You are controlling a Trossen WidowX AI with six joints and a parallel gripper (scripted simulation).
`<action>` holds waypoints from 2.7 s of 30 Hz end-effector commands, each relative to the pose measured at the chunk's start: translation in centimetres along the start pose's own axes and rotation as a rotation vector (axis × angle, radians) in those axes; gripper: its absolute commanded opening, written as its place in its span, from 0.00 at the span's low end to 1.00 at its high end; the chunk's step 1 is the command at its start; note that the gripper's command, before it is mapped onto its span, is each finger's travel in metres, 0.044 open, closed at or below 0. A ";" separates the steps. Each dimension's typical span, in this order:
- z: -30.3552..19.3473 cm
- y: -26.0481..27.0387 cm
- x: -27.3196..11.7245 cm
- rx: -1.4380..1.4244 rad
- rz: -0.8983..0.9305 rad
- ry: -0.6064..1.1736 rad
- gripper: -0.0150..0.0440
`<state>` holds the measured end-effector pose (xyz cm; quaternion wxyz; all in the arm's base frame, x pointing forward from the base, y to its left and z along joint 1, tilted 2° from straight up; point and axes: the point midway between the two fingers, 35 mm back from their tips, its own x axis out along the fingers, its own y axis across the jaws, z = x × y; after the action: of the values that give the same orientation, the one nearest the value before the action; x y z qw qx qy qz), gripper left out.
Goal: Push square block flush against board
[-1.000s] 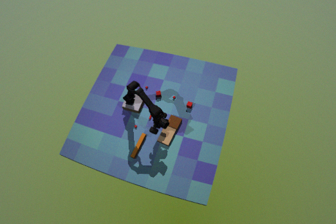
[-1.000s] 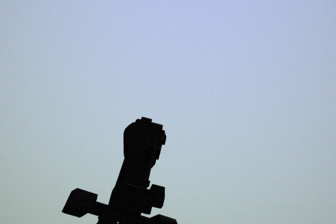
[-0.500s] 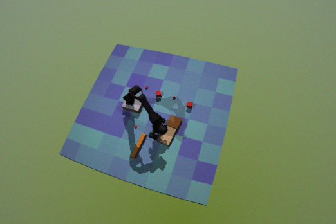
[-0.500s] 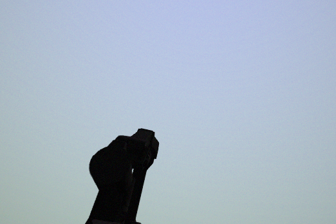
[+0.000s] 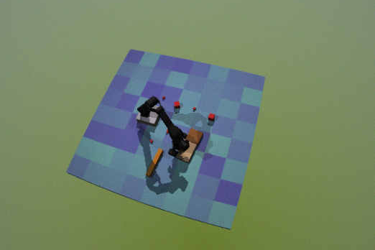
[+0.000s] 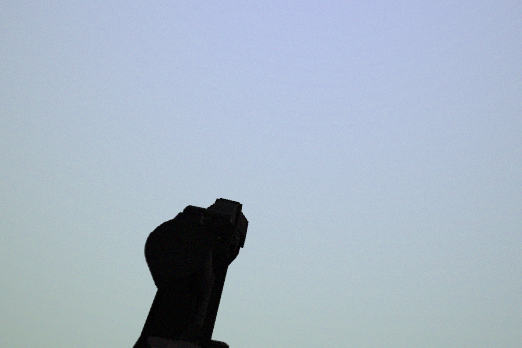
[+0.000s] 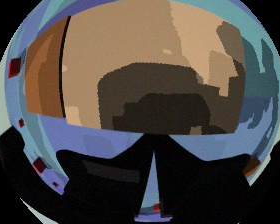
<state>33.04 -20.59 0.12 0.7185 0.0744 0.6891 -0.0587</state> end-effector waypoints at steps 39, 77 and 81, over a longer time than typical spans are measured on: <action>-4.0 0.0 0.1 0.004 0.001 0.005 0.25; 4.0 10.5 -5.8 -0.864 0.001 -0.019 0.25; 4.7 12.4 -5.8 -1.000 0.003 -0.018 0.25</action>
<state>38.96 -10.68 6.41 0.6867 -0.2462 0.6382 0.2460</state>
